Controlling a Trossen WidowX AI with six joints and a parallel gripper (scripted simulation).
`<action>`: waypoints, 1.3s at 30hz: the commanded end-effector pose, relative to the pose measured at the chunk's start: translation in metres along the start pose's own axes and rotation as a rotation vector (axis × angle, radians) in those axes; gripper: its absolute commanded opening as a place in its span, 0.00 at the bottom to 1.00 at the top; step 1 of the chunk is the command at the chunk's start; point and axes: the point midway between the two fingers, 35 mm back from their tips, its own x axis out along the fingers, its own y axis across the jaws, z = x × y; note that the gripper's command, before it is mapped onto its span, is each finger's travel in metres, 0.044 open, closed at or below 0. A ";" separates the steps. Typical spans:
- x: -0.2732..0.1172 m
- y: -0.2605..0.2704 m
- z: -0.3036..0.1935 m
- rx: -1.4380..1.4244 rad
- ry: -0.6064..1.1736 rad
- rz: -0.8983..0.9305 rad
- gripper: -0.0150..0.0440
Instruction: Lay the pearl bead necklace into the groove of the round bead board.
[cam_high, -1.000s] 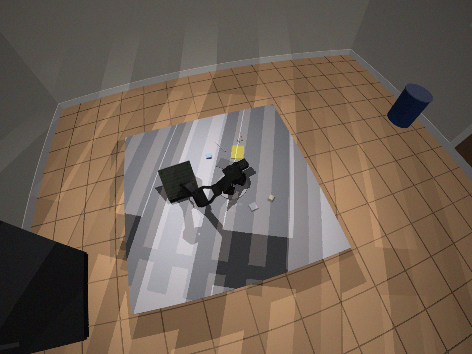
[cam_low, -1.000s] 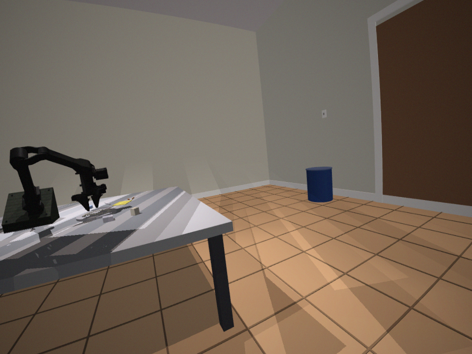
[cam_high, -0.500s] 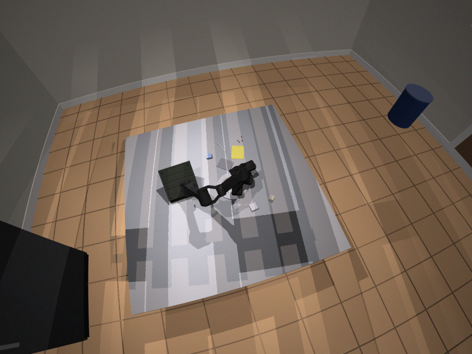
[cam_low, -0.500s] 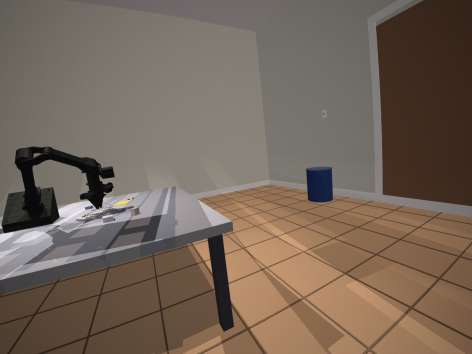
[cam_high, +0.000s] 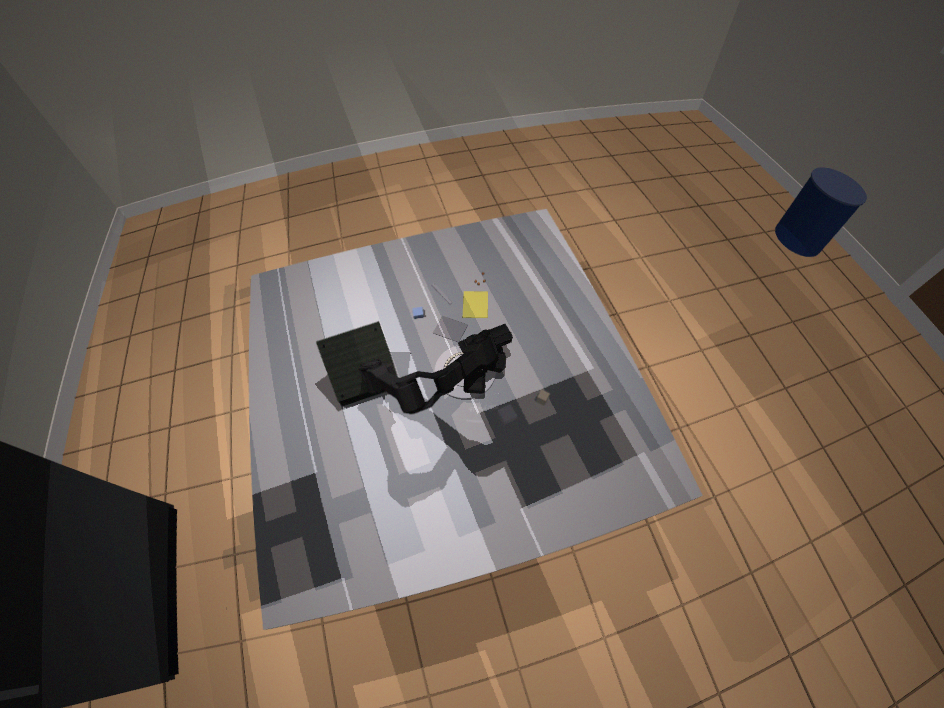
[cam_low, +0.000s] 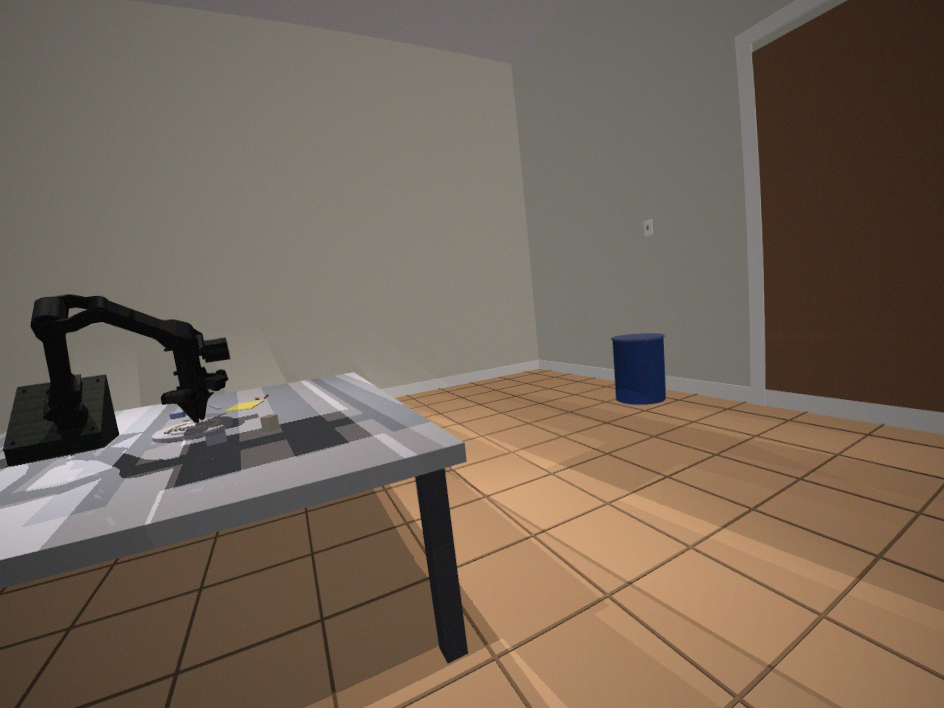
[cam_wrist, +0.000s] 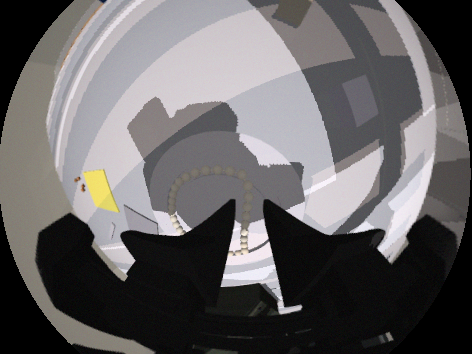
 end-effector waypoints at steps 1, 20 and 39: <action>0.007 0.001 -0.001 -0.011 0.000 -0.006 0.46; 0.016 0.000 -0.001 -0.006 0.003 -0.004 0.25; 0.016 0.000 -0.001 -0.006 0.003 -0.004 0.25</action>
